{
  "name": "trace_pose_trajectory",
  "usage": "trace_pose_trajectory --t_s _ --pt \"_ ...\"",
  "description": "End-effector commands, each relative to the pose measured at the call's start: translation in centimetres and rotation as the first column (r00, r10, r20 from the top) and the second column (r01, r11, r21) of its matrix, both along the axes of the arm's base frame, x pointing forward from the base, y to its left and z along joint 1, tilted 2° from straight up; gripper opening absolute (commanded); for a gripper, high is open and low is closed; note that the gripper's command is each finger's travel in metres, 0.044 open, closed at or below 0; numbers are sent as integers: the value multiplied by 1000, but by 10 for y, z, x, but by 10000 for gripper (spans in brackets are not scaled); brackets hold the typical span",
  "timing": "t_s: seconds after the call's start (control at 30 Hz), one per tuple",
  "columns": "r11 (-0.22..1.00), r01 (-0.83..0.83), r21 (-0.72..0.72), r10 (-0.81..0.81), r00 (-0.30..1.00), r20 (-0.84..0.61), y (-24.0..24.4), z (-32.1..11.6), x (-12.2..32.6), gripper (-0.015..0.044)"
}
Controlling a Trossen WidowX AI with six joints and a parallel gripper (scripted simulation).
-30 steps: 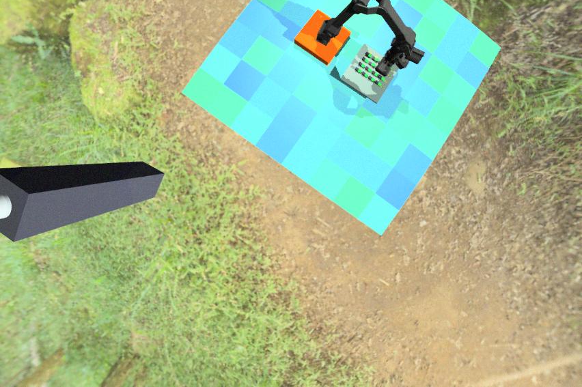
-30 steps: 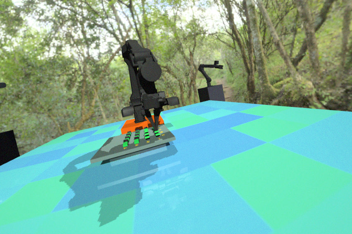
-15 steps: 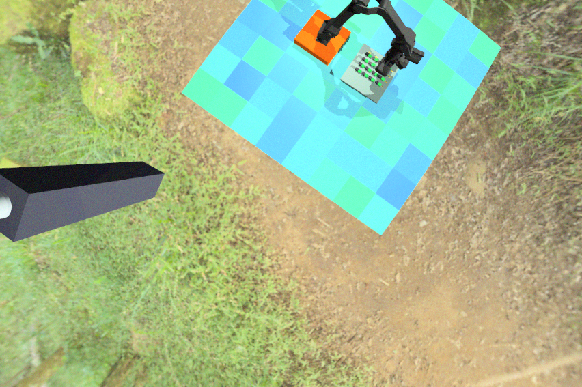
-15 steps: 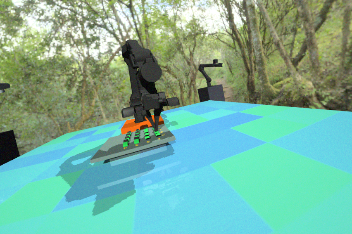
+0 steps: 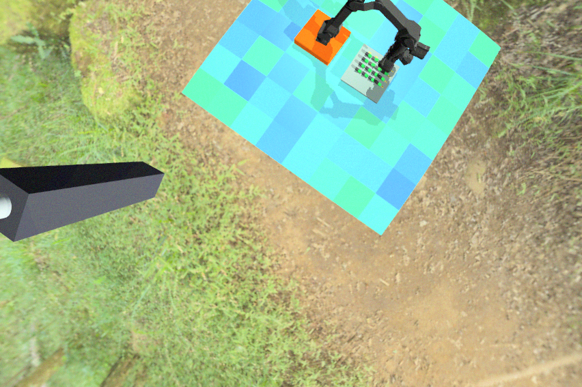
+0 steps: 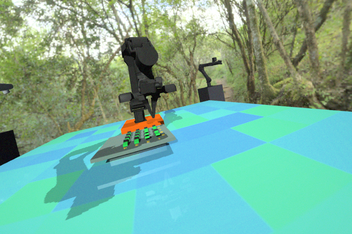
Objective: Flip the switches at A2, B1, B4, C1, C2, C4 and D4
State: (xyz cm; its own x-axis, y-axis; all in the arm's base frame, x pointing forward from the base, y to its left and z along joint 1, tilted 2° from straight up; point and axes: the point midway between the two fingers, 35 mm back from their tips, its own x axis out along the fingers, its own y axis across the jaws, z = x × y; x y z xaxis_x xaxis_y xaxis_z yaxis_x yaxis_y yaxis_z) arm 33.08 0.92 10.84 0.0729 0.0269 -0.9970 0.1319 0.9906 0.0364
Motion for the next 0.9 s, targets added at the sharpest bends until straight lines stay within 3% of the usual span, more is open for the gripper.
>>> trace_pose_trajectory --t_s 0.0,0.1,0.33,0.87 --pt "1000 5 -2 -5 1000 14 -1 17 -2 0" --pt "1000 5 -3 -5 1000 14 -10 17 -4 0" --pt "1000 5 -9 -5 1000 12 -96 12 -33 0" --pt "1000 6 -13 -5 999 37 -97 -23 -32 0"
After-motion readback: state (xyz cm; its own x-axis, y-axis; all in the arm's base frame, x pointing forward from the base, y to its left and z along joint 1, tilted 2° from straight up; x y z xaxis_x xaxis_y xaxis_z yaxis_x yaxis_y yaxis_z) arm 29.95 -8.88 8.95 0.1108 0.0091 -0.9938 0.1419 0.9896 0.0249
